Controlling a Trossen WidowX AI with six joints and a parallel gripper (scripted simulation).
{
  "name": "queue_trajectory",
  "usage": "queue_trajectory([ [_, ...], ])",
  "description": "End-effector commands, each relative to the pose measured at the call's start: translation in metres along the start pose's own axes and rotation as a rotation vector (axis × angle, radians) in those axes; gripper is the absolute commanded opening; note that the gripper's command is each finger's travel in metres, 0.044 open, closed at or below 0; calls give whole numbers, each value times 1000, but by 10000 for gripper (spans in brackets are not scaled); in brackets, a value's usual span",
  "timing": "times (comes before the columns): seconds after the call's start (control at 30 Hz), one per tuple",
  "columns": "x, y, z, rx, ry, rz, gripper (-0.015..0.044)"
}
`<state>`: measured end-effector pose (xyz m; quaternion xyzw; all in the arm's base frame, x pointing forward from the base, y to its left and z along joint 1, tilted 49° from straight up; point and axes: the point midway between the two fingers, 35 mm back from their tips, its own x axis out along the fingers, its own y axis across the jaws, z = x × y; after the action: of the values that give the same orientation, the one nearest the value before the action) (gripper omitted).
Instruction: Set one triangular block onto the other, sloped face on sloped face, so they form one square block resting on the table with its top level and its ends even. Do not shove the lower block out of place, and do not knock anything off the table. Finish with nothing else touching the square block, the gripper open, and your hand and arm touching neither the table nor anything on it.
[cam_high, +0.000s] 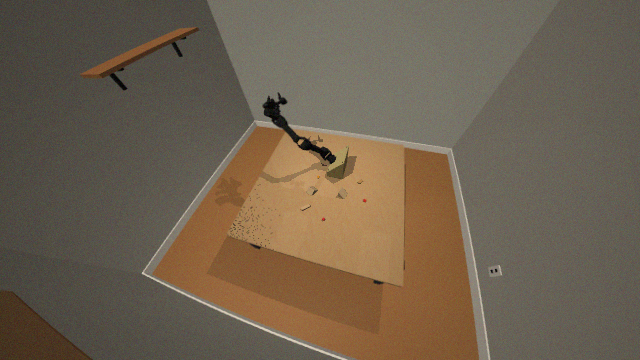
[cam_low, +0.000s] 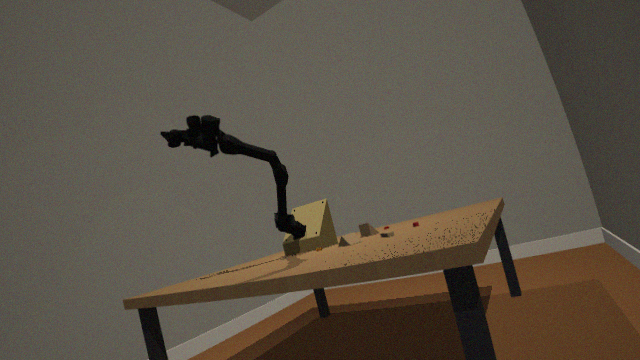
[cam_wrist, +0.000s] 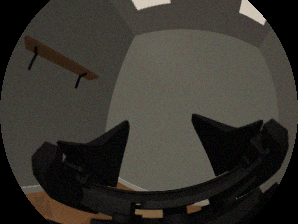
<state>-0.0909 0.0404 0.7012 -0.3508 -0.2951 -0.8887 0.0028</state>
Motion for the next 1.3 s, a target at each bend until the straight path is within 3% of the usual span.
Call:
queue_trajectory([
  [0.0,1,0,-2,3,6,2,426],
  [0.27,9,25,-103,95,278,108,440],
  [0.53,-35,74,-193,167,560,266,440],
  [0.9,-166,144,-277,135,876,554,440],
  [1.27,-327,166,-294,117,1080,880,440],
])
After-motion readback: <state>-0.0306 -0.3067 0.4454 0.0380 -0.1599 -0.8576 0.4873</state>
